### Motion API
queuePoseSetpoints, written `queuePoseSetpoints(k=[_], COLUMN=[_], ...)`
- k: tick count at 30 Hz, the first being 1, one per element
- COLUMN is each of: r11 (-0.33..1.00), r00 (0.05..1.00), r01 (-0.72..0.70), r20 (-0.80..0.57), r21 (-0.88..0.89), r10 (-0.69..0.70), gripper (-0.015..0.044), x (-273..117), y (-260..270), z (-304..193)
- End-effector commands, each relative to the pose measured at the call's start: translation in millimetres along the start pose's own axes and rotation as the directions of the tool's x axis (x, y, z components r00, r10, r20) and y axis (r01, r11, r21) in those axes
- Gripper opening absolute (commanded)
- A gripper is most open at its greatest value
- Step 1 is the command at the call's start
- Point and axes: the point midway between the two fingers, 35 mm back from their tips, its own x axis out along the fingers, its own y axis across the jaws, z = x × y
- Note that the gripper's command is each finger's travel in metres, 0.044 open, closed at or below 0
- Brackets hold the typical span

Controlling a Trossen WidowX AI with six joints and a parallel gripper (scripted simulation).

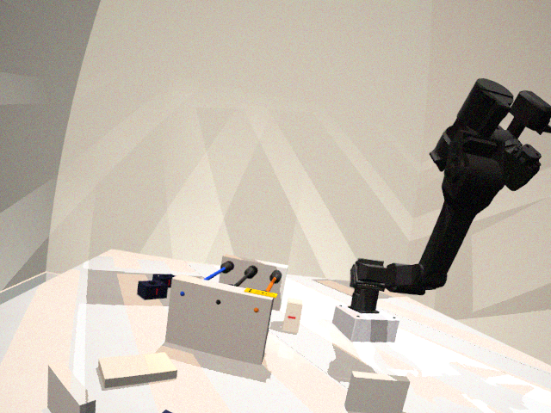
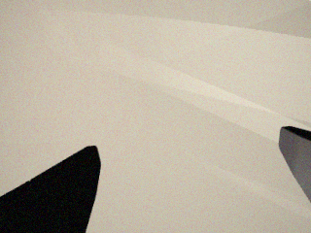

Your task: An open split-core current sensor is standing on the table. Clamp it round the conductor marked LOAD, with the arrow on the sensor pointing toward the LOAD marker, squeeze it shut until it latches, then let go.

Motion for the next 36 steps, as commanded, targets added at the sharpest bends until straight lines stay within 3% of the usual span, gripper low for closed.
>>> queuePoseSetpoints(k=[1, 10, 18, 27, 36], r11=[1.000, 0.978, 0.925, 0.867, 0.855], r00=[1.000, 0.965, 0.835, 0.555, 0.148], r01=[0.000, 0.061, 0.066, -0.049, -0.238], r20=[-0.004, -0.237, -0.487, -0.735, -0.887], r21=[-0.005, -0.199, -0.373, -0.496, -0.461], r10=[0.000, -0.109, -0.256, -0.389, -0.437], gripper=[0.0426, 0.0440, 0.0440, 0.0440, 0.0440], x=[0.6, 55.4, 96.0, 86.0, 8.0], y=[0.0, -23.7, -76.0, -150.2, -221.2], z=[-1.6, -90.3, -196.3, -317.4, -414.7])
